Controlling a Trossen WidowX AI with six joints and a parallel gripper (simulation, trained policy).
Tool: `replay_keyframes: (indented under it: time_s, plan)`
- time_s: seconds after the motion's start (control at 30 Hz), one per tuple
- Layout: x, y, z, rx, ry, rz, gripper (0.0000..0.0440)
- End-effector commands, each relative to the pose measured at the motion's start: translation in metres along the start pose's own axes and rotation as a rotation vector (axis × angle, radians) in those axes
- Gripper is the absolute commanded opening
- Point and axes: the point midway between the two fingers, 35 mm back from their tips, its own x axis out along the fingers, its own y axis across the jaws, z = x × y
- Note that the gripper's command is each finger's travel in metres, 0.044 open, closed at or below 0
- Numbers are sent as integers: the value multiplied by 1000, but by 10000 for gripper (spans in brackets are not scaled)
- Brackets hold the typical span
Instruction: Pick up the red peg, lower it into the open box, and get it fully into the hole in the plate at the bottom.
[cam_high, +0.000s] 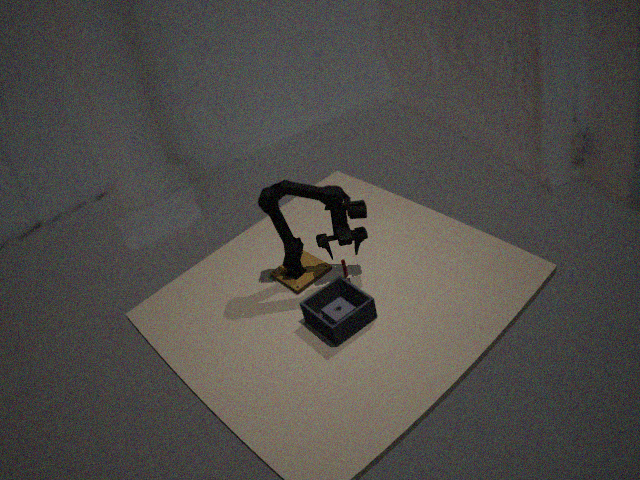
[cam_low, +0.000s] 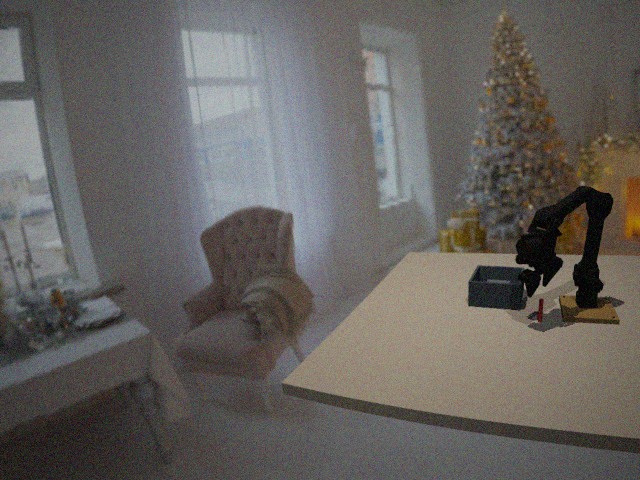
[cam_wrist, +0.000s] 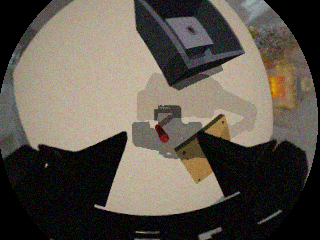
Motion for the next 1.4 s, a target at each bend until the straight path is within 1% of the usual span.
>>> replay_keyframes:
  time_s: [0.0, 0.43, 0.5, 0.57, 0.73, 1.0, 1.07, 1.1, 1.37]
  plan:
    - [17, -2, -12, 18, 24, -39, 440]
    - [73, 4, -24, 35, -8, -38, 439]
    - [80, 3, -25, 32, -10, -41, 429]
    - [86, 2, -26, 28, -7, -48, 391]
    - [97, -1, -29, 31, 11, -73, 260]
    - [103, -5, -29, 47, 32, -114, 50]
    - [104, -6, -28, 47, 34, -127, 7]
    - [101, -7, -24, 44, 20, -132, 0]
    - [70, -10, 4, 42, -71, -121, 0]
